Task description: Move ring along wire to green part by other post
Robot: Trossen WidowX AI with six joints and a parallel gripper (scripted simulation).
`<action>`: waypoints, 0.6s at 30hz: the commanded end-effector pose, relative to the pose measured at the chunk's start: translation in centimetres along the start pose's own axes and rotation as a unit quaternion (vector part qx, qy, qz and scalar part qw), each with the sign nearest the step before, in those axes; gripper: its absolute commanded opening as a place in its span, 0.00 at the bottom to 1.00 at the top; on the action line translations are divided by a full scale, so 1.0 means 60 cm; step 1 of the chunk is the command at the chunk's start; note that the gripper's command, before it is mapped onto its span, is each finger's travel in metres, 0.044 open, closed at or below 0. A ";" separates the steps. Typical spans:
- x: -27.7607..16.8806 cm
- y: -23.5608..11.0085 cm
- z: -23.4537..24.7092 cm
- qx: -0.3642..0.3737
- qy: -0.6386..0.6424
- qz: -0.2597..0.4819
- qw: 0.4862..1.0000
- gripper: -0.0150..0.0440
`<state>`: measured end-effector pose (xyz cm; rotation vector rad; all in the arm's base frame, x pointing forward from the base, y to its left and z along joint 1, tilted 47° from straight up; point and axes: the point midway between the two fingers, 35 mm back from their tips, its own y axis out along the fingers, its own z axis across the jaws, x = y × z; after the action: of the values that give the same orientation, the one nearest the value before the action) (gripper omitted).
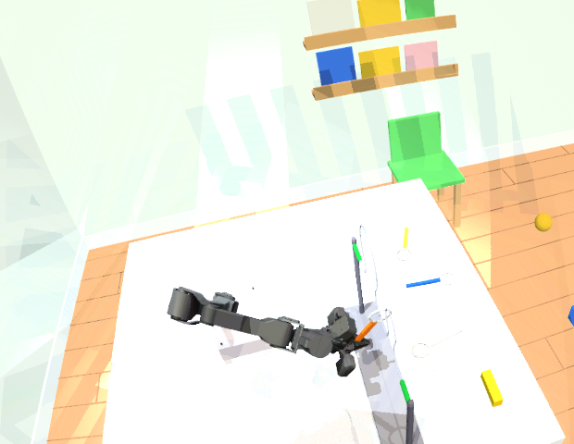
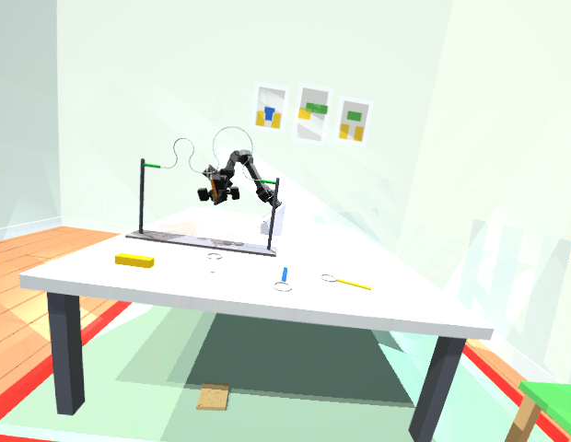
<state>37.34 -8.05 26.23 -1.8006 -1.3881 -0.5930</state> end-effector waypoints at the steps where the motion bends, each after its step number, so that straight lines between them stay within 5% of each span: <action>1: -0.002 -0.001 0.022 0.017 0.033 0.004 0.999 0.00; 18: 0.019 -0.017 0.118 0.104 0.197 0.012 0.975 0.00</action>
<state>36.35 -2.79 23.61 -1.5028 -1.1575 -0.7050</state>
